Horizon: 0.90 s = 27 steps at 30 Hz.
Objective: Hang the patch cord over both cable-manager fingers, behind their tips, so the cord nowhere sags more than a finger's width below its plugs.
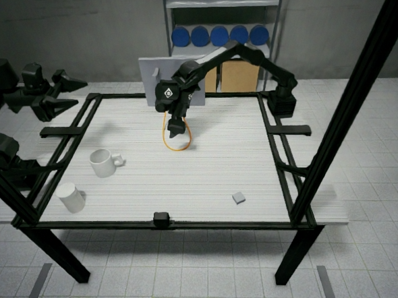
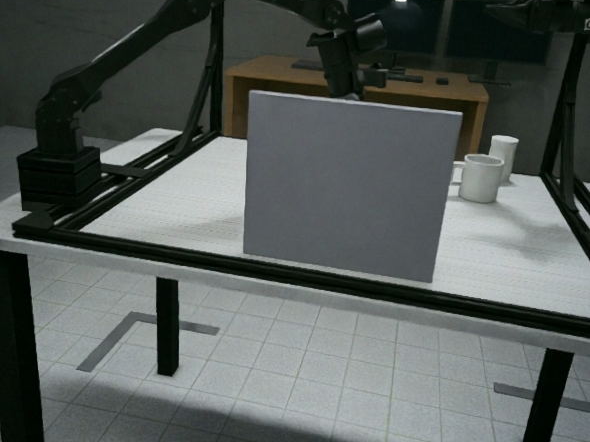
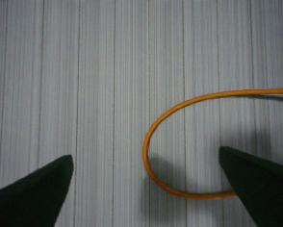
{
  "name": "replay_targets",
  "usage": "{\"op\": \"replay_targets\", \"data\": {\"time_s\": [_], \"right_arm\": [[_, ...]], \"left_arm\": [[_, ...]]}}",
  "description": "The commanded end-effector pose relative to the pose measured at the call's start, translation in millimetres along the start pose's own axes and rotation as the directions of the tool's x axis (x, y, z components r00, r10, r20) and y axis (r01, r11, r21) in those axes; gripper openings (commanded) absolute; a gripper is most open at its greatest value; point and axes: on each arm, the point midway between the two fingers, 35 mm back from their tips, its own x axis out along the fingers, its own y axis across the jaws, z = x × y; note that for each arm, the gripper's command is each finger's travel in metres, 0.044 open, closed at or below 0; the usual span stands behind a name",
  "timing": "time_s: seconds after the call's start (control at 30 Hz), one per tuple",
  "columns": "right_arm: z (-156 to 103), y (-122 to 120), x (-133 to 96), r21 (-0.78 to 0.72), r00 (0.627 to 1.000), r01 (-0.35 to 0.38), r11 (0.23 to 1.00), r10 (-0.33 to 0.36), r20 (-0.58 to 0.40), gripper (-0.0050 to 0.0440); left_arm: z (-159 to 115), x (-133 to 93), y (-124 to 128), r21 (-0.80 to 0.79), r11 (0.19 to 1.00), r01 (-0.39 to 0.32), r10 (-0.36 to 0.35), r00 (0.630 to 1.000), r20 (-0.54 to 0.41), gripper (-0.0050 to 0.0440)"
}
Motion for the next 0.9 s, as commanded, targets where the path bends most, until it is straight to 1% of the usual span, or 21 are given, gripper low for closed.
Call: {"op": "replay_targets", "data": {"time_s": [0.0, 0.07, 0.17, 0.27, 0.43, 0.63, 0.87], "right_arm": [[-5, 0, 20, -0.003, 1.0, -0.005, 1.0, 0.004, -0.022, 0.044], [-9, 0, 31, -0.004, 0.999, -0.004, 1.0, 0.003, -0.035, 0.044], [-9, 1, 34, -0.004, 0.999, -0.007, 1.0, 0.007, -0.035, 0.044], [-19, -2, 51, -0.007, 0.998, -0.001, 1.0, 0.0, -0.063, 0.044], [-27, -3, 68, -0.009, 0.996, 0.0, 1.0, -0.001, -0.085, 0.044], [-32, -3, 78, -0.011, 0.996, -0.002, 1.0, 0.001, -0.094, 0.044], [-33, -4, 81, -0.011, 0.995, 0.0, 1.0, -0.001, -0.099, 0.044]], "left_arm": [[7, -1, 0, 0.003, 1.0, -0.002, 0.002, 1.0, 0.019, 0.044], [7, -1, 0, 0.003, 1.0, -0.002, 0.002, 1.0, 0.019, 0.044], [7, -1, 0, 0.003, 1.0, -0.002, 0.002, 1.0, 0.019, 0.044], [7, -1, 0, 0.003, 1.0, -0.002, 0.002, 1.0, 0.019, 0.044], [7, -1, 0, 0.003, 1.0, -0.002, 0.002, 1.0, 0.019, 0.044], [7, -1, 0, 0.003, 1.0, -0.002, 0.002, 1.0, 0.019, 0.044], [7, -1, 0, 0.003, 1.0, -0.002, 0.002, 1.0, 0.019, 0.044]]}}
